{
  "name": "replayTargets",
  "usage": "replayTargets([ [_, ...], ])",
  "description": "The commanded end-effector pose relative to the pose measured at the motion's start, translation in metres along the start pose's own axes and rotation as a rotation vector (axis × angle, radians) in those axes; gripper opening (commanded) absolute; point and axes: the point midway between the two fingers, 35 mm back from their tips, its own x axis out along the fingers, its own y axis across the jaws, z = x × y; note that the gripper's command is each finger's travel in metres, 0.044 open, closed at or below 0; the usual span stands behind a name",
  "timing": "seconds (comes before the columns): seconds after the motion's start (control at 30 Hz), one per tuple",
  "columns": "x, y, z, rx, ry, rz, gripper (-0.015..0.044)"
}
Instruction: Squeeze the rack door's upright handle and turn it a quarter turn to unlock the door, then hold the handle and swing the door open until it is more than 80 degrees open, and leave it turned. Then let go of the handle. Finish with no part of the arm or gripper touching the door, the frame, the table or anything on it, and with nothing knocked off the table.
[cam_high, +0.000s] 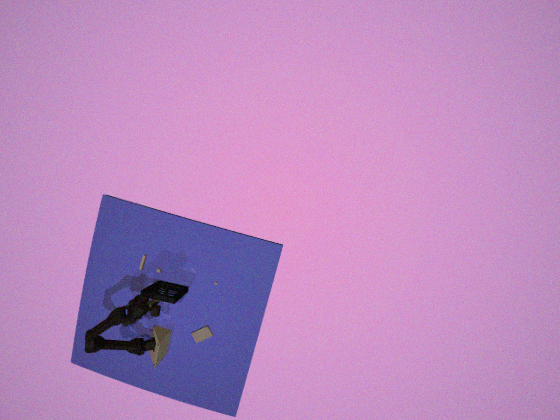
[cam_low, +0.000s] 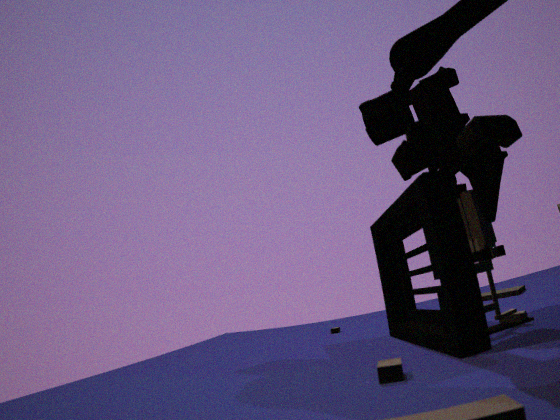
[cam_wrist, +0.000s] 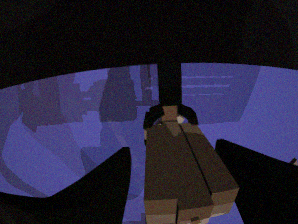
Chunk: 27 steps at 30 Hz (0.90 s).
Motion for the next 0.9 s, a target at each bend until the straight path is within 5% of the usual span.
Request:
replayTargets([
  [0.0, 0.0017, -0.0017, -0.0019, 0.011, 0.005, -0.001, 0.019],
  [0.1, 0.0017, -0.0017, -0.0019, 0.011, 0.005, -0.001, 0.0111],
  [0.53, 0.0017, -0.0017, -0.0019, 0.011, 0.005, -0.001, 0.0025],
  [0.87, 0.0017, -0.0017, -0.0019, -0.258, 0.005, 0.0, 0.0023],
])
